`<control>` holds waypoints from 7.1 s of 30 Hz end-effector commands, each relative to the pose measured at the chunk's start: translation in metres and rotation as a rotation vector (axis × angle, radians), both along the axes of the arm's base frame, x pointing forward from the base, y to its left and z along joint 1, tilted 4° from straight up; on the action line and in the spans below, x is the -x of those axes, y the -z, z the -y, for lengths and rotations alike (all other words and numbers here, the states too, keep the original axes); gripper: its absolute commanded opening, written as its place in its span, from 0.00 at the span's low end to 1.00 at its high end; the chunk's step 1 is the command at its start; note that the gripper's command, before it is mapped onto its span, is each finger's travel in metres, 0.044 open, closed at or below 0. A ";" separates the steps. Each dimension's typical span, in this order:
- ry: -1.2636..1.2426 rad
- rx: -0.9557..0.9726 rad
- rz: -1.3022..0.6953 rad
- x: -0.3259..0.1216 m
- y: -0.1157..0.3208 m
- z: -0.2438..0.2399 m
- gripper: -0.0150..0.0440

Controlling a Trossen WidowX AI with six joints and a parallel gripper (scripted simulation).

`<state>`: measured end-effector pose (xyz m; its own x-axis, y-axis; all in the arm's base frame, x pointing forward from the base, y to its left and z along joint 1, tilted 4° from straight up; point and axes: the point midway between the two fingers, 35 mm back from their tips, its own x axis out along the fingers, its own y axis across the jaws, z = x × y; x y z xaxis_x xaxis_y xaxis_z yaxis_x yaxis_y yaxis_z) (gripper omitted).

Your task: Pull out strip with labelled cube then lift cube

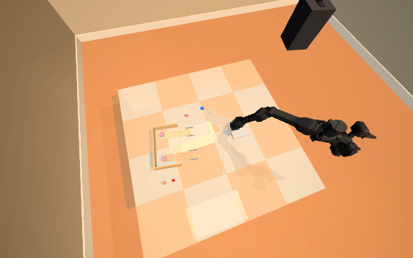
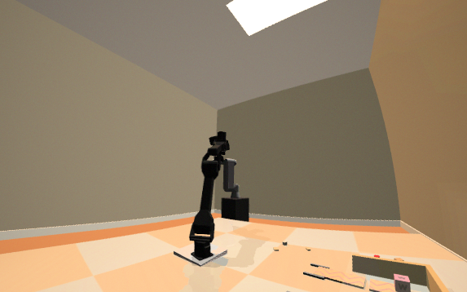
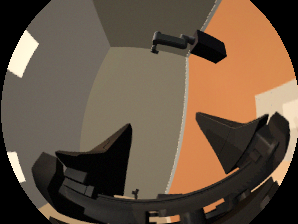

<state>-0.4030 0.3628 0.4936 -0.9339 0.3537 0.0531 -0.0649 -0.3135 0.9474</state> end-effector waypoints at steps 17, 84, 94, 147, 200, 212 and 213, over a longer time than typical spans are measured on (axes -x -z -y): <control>0.638 -0.114 0.275 -0.249 0.039 -0.113 0.93; 1.406 1.350 1.112 -0.770 0.326 0.326 0.26; 1.187 1.564 0.874 -0.786 0.364 0.355 0.25; 1.187 1.565 0.874 -0.790 0.434 0.362 0.25; 1.186 1.565 0.873 -0.774 0.439 0.363 0.25; 1.185 1.566 0.873 -0.770 0.436 0.363 0.25; 1.186 1.565 0.873 -0.771 0.435 0.363 0.25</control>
